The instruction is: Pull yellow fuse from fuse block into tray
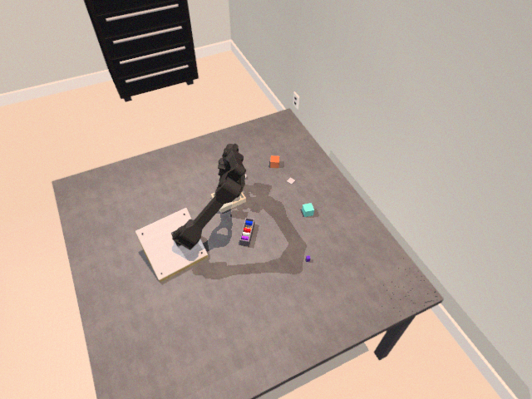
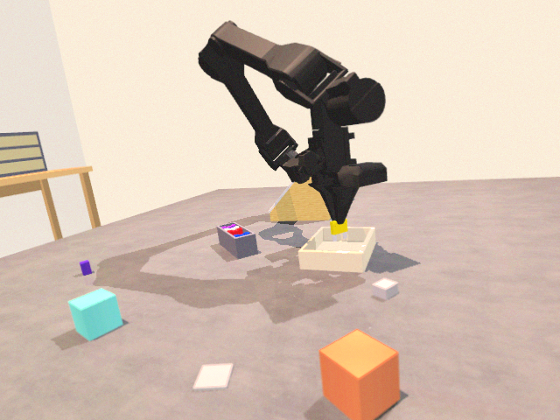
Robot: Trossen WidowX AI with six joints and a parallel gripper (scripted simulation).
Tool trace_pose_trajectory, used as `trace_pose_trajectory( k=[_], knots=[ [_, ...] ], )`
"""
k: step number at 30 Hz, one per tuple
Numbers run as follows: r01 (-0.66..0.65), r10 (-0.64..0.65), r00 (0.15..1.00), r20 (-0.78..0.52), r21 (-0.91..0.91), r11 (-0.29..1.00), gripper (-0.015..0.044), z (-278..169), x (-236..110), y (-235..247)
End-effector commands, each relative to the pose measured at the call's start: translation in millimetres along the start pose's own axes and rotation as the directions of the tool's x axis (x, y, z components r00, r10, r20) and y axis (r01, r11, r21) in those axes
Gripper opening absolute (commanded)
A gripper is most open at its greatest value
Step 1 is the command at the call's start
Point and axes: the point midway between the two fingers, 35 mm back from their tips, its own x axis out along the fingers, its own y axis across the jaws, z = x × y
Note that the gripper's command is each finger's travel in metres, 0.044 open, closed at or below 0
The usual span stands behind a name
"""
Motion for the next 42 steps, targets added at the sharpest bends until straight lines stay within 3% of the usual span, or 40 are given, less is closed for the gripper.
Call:
trace_pose_trajectory(
  k=[1, 10, 14, 42],
  knots=[
    [0.000, 0.000, 1.000, 0.000, 0.000, 1.000, 0.0105, 0.0, -0.2, 0.1],
    [0.000, 0.000, 1.000, 0.000, -0.001, 1.000, 0.0330, -0.1, -3.2, 0.1],
    [0.006, -0.006, 1.000, 0.002, -0.009, 1.000, 0.0330, -1.0, -37.7, -1.9],
    [0.007, -0.007, 1.000, 0.007, -0.017, 1.000, 0.0330, -1.5, -36.3, -2.7]
  ],
)
